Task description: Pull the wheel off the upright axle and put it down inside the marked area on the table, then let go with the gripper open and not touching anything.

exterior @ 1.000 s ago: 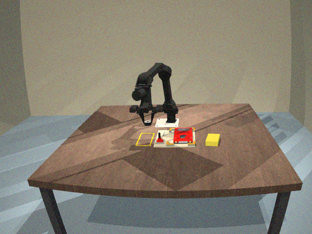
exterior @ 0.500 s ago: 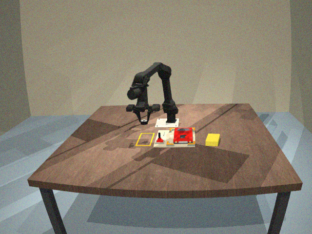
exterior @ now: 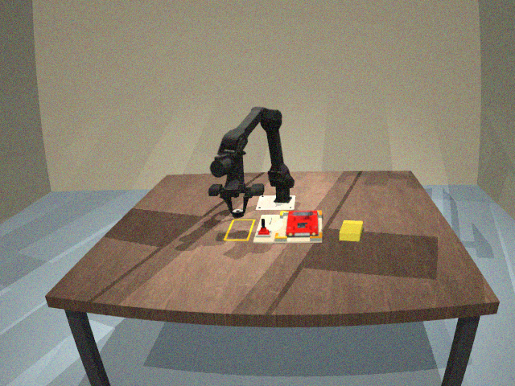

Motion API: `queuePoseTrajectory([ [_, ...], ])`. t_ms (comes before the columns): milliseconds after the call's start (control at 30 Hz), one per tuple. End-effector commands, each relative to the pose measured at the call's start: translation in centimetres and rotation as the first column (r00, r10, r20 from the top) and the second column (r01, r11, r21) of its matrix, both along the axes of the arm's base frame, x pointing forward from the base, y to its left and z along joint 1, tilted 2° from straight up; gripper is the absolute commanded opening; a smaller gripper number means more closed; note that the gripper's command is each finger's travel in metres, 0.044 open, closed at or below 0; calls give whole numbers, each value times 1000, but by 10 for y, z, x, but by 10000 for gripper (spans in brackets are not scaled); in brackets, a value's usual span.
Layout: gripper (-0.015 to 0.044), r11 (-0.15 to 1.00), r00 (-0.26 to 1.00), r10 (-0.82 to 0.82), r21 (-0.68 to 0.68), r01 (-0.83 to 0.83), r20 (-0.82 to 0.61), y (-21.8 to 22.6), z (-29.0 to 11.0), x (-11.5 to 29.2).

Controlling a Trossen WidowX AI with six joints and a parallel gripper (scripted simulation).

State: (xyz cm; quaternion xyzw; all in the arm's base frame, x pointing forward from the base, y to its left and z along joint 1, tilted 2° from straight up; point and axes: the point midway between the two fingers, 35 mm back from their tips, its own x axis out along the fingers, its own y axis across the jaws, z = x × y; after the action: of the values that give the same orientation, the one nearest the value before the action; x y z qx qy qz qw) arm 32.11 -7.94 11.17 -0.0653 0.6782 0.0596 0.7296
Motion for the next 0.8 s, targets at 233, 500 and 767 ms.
queuePoseTrajectory([
  [233,0,1000,1000,6,6,-5,-7,2,-55,0],
  [500,53,1000,1000,3,3,-3,-11,1,-55,-1],
  [767,263,1000,1000,3,3,-3,-11,1,-55,-1],
])
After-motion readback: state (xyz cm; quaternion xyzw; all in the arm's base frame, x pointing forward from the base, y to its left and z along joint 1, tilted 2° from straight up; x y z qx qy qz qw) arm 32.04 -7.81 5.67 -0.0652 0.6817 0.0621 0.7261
